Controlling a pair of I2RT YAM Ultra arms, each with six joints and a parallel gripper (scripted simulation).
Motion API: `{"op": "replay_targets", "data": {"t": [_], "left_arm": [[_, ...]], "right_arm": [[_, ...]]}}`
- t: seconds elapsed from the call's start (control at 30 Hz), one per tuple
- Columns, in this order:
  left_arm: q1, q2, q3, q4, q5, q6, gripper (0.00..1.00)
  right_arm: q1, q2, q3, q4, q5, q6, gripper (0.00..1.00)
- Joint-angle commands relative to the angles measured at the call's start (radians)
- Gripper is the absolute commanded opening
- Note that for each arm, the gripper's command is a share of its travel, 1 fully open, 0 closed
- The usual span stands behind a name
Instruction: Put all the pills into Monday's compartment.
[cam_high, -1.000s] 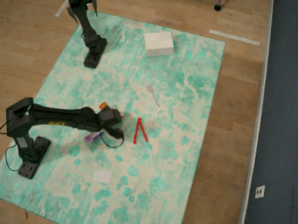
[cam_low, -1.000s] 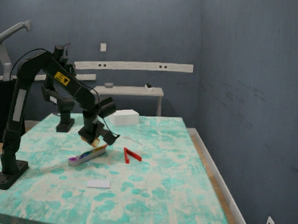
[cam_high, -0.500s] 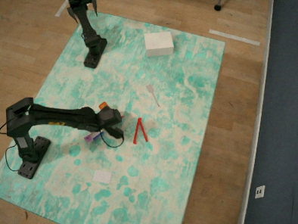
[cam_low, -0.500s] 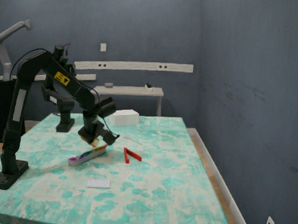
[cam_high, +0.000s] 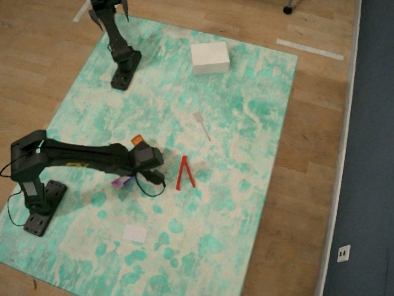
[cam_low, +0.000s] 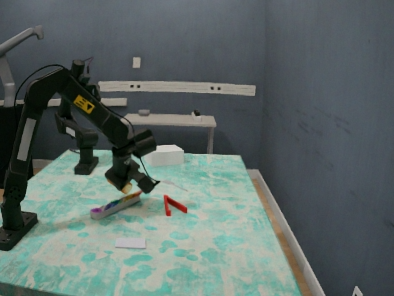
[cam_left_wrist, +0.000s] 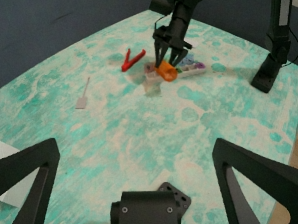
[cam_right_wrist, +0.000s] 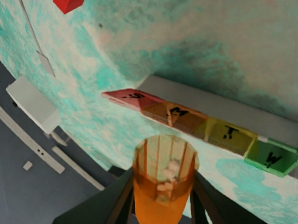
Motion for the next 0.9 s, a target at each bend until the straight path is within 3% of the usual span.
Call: {"op": "replay_targets", "data": {"t": [0.0, 0.23, 0.77, 0.87], "left_arm": [[0.003, 0.023, 0.008, 0.013, 0.001, 0.006, 1.00], [0.003, 0.023, 0.008, 0.013, 0.001, 0.006, 1.00], [0.003, 0.023, 0.008, 0.013, 0.001, 0.006, 1.00], [0.003, 0.023, 0.008, 0.013, 0.001, 0.006, 1.00]], "right_arm": [[0.000, -0.007, 0.037, -0.001, -0.018, -0.012, 0.36], [-0.026, 0.026, 0.053, -0.031, -0.069, -0.017, 0.36], [-0.021, 0.019, 0.057, -0.031, -0.070, -0.021, 0.36], [-0.045, 0.048, 0.073, -0.056, -0.114, -0.026, 0.36]]}}
